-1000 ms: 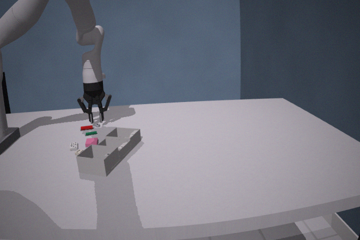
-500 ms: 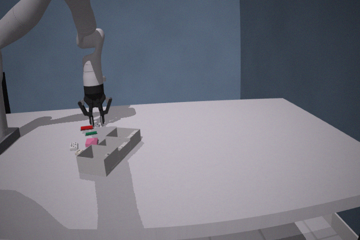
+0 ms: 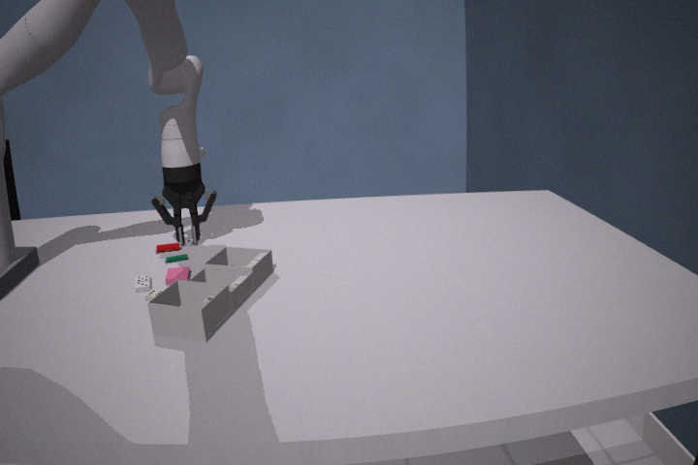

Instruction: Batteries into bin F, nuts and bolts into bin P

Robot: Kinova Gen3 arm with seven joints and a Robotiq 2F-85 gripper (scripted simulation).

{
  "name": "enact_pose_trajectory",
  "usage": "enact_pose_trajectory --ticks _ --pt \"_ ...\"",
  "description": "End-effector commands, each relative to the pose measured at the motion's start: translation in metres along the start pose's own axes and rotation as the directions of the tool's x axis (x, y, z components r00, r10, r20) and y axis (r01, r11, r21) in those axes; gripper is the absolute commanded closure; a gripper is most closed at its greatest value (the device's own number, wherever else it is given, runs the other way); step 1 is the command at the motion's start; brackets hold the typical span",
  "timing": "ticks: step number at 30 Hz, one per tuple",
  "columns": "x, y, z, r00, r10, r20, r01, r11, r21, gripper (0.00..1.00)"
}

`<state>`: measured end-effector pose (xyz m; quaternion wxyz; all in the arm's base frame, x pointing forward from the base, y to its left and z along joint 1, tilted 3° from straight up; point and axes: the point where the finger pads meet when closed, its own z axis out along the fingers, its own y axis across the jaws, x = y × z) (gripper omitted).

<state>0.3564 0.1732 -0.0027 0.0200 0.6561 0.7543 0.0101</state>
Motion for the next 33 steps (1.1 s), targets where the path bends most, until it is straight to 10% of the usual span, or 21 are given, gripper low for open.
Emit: enact_pose_trajectory --ticks 1,33 --pt "0.0 0.0 -0.001 1.0 0.0 0.0 0.0 1.0 -0.001 0.87" --pt "0.0 0.0 -0.02 1.0 0.0 0.0 0.0 1.0 -0.001 0.87"
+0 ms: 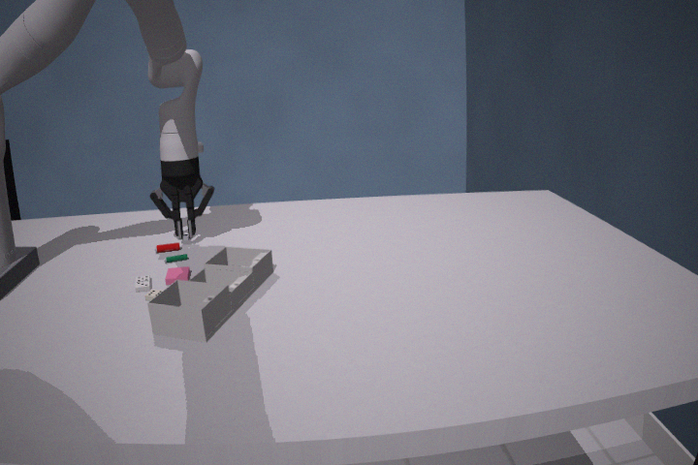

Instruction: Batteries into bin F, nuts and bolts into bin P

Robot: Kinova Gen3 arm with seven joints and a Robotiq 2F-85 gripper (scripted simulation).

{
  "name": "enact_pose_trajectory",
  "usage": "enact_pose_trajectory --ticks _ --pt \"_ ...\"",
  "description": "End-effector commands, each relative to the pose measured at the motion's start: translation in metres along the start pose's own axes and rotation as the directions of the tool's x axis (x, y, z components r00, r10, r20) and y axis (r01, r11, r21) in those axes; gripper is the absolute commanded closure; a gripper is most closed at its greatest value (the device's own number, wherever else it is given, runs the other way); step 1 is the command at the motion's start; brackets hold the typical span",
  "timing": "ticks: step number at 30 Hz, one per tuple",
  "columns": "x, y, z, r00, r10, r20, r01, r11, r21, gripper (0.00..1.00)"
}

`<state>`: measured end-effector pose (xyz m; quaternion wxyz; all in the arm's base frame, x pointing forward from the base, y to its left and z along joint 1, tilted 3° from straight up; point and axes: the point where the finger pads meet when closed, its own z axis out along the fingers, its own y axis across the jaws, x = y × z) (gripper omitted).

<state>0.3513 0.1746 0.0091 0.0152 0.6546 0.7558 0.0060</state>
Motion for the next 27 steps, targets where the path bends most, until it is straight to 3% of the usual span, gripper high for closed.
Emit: enact_pose_trajectory --ticks 1,14,27 --pt "-0.002 0.005 -0.012 1.0 0.004 0.002 -0.004 1.0 -0.014 0.87" --pt "-0.002 0.004 -0.048 1.0 0.004 0.002 -0.004 1.0 -0.014 0.87" --pt "-0.002 0.004 -0.049 1.0 0.004 0.002 -0.004 1.0 -0.014 0.87"
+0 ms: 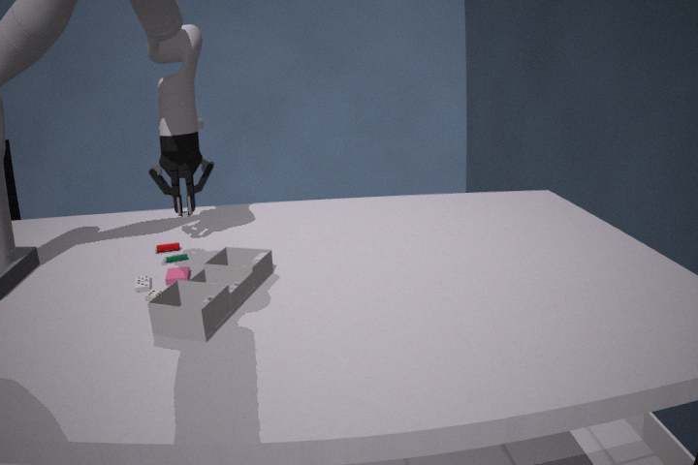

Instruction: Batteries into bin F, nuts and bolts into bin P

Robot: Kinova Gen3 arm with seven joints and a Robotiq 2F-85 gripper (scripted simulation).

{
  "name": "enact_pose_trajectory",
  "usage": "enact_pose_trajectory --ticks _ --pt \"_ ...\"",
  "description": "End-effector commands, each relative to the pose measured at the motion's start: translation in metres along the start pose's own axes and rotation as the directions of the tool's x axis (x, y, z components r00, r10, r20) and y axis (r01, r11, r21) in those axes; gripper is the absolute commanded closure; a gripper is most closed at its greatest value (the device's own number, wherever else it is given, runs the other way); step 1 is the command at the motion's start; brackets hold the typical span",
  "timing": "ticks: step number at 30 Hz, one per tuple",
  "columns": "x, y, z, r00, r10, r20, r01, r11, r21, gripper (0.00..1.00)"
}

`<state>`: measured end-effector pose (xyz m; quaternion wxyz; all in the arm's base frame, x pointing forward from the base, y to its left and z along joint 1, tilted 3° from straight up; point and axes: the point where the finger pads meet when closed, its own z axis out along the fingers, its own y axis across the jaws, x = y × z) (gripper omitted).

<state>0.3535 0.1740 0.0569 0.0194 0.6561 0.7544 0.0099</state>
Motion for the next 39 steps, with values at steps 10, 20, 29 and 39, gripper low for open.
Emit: enact_pose_trajectory --ticks 10,20,29,39 --pt "-0.006 0.001 -0.007 1.0 0.0 0.0 0.0 1.0 -0.002 0.87" --pt "-0.06 0.006 -0.007 1.0 0.0 0.001 0.0 1.0 -0.002 0.87" --pt "-0.102 0.009 -0.007 1.0 0.0 0.001 0.0 1.0 -0.002 0.87" --pt "-0.161 0.014 -0.007 1.0 0.0 0.001 0.0 1.0 -0.002 0.87"
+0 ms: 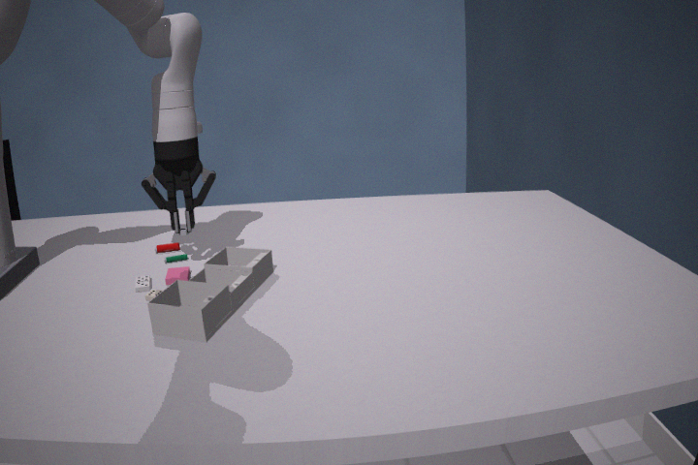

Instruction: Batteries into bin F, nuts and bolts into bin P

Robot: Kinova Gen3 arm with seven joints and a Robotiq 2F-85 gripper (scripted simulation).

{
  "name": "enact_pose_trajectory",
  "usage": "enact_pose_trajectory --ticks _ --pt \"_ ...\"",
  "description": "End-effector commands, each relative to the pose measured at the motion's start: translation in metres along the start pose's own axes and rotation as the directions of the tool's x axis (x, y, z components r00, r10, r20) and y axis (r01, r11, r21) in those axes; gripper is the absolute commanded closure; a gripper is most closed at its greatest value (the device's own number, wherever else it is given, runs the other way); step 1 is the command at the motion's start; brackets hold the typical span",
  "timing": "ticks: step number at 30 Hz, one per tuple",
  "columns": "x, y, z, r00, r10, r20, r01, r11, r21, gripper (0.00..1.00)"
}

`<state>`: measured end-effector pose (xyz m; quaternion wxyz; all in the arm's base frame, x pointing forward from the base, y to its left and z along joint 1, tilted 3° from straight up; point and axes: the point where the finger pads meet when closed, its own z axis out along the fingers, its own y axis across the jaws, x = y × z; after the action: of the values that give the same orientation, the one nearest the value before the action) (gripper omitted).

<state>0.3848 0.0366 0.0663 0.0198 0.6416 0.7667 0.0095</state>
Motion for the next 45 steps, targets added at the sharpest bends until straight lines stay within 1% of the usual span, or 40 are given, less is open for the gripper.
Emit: enact_pose_trajectory --ticks 1,4,6,21,23,27,29,32,36,38,40,45 --pt "-0.027 0.002 -0.001 0.999 0.038 0.001 -0.038 0.999 -0.002 0.87" --pt "-0.045 0.003 -0.001 0.999 0.038 0.001 -0.038 0.999 -0.002 0.87" --pt "-0.045 0.003 -0.001 0.999 0.038 0.001 -0.038 0.999 -0.002 0.87" --pt "-0.135 0.007 -0.001 0.999 0.038 0.001 -0.038 0.999 -0.002 0.87" --pt "-0.135 0.007 -0.001 0.999 0.038 0.001 -0.038 0.999 -0.002 0.87" --pt "-0.159 0.008 -0.001 0.972 0.236 0.001 -0.236 0.972 -0.002 0.87" --pt "-0.171 0.009 -0.001 0.943 0.332 0.0 -0.332 0.943 -0.002 0.87" --pt "-0.189 0.009 -0.001 0.883 0.469 0.0 -0.469 0.883 -0.002 0.87" --pt "-0.213 0.011 -0.001 0.772 0.635 0.0 -0.635 0.772 -0.002 0.87" --pt "-0.215 0.011 -0.001 0.705 0.709 -0.001 -0.709 0.705 -0.002 0.87" --pt "-0.215 0.011 -0.001 0.705 0.709 -0.001 -0.709 0.705 -0.002 0.87" --pt "-0.215 0.011 -0.001 0.508 0.862 -0.001 -0.862 0.508 -0.002 0.87"
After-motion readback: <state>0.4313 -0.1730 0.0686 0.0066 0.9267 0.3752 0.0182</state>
